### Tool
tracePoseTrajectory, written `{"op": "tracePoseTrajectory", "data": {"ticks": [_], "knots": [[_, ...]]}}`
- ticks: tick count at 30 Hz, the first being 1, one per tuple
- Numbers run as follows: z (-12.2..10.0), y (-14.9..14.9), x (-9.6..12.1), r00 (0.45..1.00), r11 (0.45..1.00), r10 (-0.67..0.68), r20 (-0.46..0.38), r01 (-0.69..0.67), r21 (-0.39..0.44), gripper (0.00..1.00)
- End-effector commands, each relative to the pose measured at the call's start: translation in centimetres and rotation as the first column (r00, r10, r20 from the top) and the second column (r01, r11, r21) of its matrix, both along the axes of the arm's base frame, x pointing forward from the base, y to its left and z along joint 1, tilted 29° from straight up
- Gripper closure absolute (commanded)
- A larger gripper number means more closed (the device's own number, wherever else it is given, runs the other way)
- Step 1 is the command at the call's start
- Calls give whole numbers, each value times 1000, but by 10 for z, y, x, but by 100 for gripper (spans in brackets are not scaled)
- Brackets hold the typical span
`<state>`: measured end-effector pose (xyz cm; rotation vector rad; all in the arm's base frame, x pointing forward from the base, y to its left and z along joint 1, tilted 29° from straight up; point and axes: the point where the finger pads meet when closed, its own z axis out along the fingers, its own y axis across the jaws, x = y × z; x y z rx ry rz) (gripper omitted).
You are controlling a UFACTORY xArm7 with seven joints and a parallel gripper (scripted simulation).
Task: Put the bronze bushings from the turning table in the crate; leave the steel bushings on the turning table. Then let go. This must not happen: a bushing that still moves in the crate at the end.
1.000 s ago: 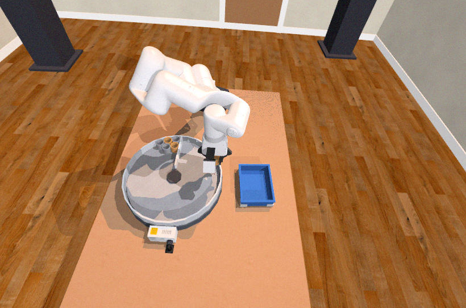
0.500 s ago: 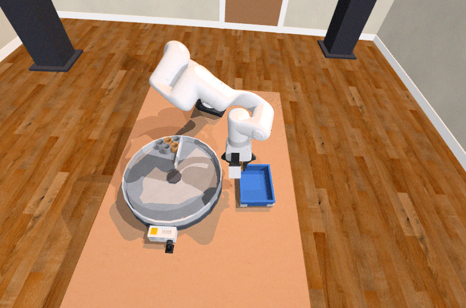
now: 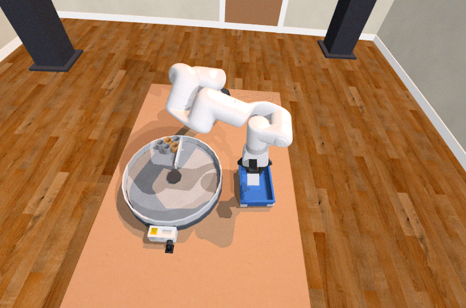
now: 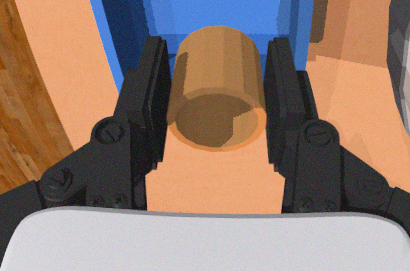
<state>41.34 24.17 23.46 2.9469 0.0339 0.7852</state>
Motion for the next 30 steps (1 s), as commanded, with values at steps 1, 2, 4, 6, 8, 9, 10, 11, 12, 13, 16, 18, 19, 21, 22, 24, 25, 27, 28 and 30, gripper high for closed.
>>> {"op": "tracePoseTrajectory", "data": {"ticks": [1, 2, 4, 6, 8, 9, 10, 11, 12, 13, 16, 18, 19, 21, 22, 24, 25, 27, 28, 30], "knots": [[5, 15, 5, 998, 997, -48, -31, 46, -62, 100], [5, 17, 5, 998, 997, -48, -31, 46, -62, 100], [5, 20, 6, 998, 997, -48, -31, 46, -62, 100], [5, 22, 6, 998, 997, -48, -31, 46, -62, 100], [5, 23, 7, 998, 997, -48, -31, 46, -62, 100], [5, 23, 7, 998, 997, -48, -31, 46, -62, 100], [5, 23, 7, 998, 997, -48, -31, 46, -62, 100], [5, 23, 7, 998, 997, -48, -31, 46, -62, 100], [5, 23, 7, 998, 997, -48, -31, 46, -62, 100], [5, 24, 7, 998, 997, -48, -31, 46, -62, 100], [5, 24, 7, 998, 997, -48, -31, 46, -62, 100], [5, 24, 7, 998, 997, -48, -31, 46, -62, 100], [5, 24, 7, 998, 997, -48, -31, 46, -62, 100], [5, 24, 7, 998, 997, -48, -31, 46, -62, 100], [5, 24, 7, 998, 997, -48, -31, 46, -62, 100], [5, 24, 7, 998, 997, -48, -31, 46, -62, 100], [5, 24, 7, 998, 997, -48, -31, 46, -62, 100], [4, 23, 7, 998, 997, -48, -31, 46, -62, 100], [4, 23, 7, 998, 997, -48, -31, 46, -62, 100], [1, 23, 9, 998, 997, -48, -31, 46, -62, 100]]}}
